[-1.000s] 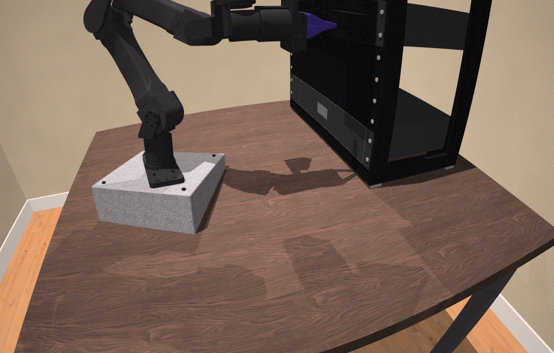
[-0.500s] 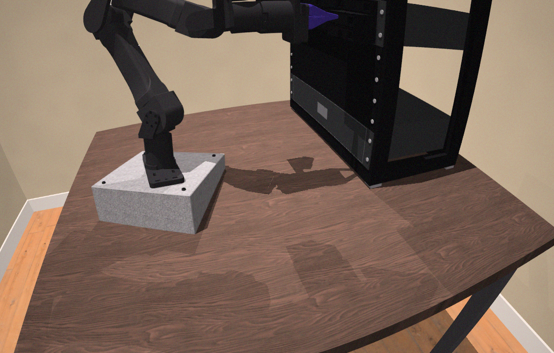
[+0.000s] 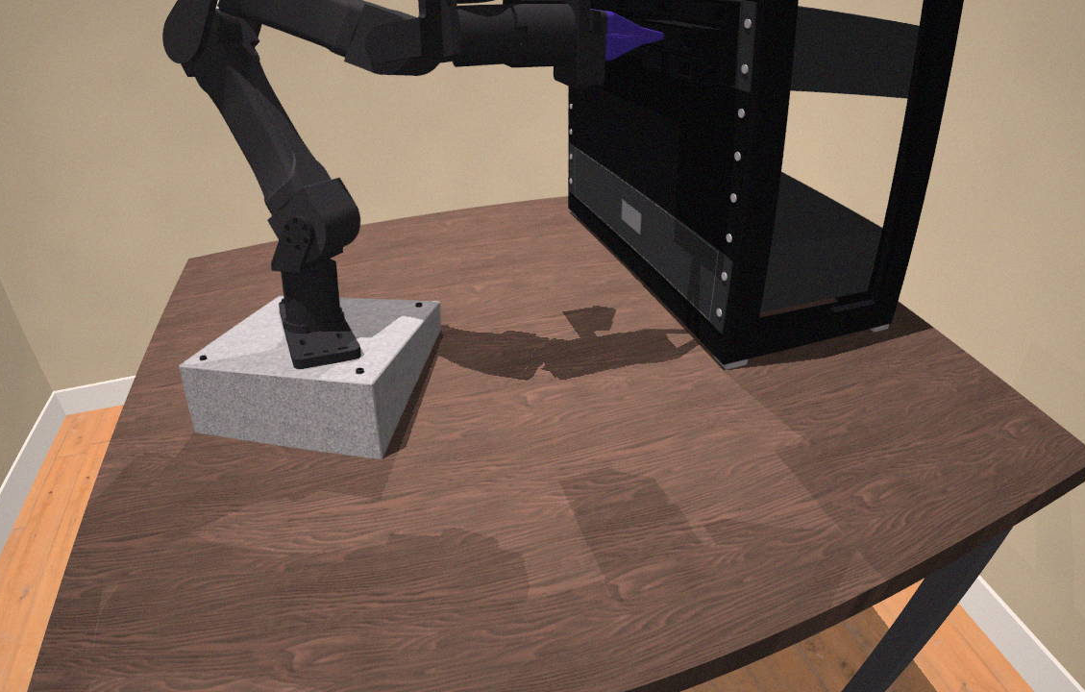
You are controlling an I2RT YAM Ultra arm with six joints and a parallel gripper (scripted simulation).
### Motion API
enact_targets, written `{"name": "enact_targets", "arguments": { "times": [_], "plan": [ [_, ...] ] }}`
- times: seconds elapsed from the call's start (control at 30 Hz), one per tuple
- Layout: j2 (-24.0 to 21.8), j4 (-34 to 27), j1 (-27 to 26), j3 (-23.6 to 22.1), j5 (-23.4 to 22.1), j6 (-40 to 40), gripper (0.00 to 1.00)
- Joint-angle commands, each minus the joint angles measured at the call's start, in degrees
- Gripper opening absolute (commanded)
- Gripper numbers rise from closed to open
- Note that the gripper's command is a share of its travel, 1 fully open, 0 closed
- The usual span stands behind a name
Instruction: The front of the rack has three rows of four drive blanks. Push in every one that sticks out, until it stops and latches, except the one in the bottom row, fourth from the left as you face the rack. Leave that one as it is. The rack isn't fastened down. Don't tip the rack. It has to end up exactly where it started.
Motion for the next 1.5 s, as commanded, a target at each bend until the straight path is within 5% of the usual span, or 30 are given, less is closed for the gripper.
{"name": "enact_targets", "arguments": {
  "times": [0.0,1.47],
  "plan": [
    [2.0,1.5,1.3,2.6,1.7,-0.3,0.00],
    [5.0,2.5,2.5,4.6,2.8,-0.3,0.00]
  ]
}}
